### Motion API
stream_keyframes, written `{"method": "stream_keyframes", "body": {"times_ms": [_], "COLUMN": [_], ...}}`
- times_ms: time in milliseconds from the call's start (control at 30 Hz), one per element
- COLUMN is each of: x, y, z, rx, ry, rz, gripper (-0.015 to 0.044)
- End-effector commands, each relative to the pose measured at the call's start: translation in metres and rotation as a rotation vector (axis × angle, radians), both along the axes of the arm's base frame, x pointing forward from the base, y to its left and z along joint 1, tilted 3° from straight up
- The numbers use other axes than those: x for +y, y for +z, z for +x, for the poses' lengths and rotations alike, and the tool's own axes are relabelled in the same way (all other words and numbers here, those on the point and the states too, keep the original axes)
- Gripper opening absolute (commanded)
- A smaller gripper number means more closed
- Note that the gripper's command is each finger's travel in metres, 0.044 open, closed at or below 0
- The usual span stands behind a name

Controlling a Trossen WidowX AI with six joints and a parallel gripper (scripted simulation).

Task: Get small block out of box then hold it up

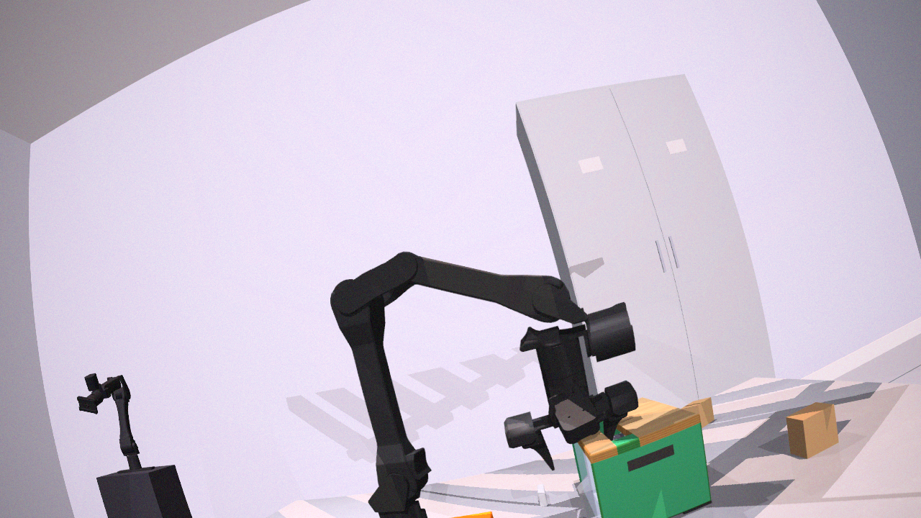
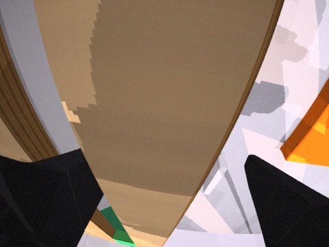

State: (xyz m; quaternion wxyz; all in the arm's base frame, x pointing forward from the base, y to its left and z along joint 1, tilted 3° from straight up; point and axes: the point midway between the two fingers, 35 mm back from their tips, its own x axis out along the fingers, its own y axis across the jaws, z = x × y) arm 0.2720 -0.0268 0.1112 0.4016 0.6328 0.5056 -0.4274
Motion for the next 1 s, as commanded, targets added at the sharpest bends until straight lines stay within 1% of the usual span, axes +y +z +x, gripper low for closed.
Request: {"method": "stream_keyframes", "body": {"times_ms": [0,633,967], "x": [-0.002,0.017,0.006], "y": [0.0,0.0,0.0], "z": [-0.001,0.002,0.001], "rx": [-0.001,-0.001,-0.001], "ry": [0.005,0.005,0.005], "rz": [0.002,0.004,0.003], "gripper": [0.04,0.04,0.04]}}
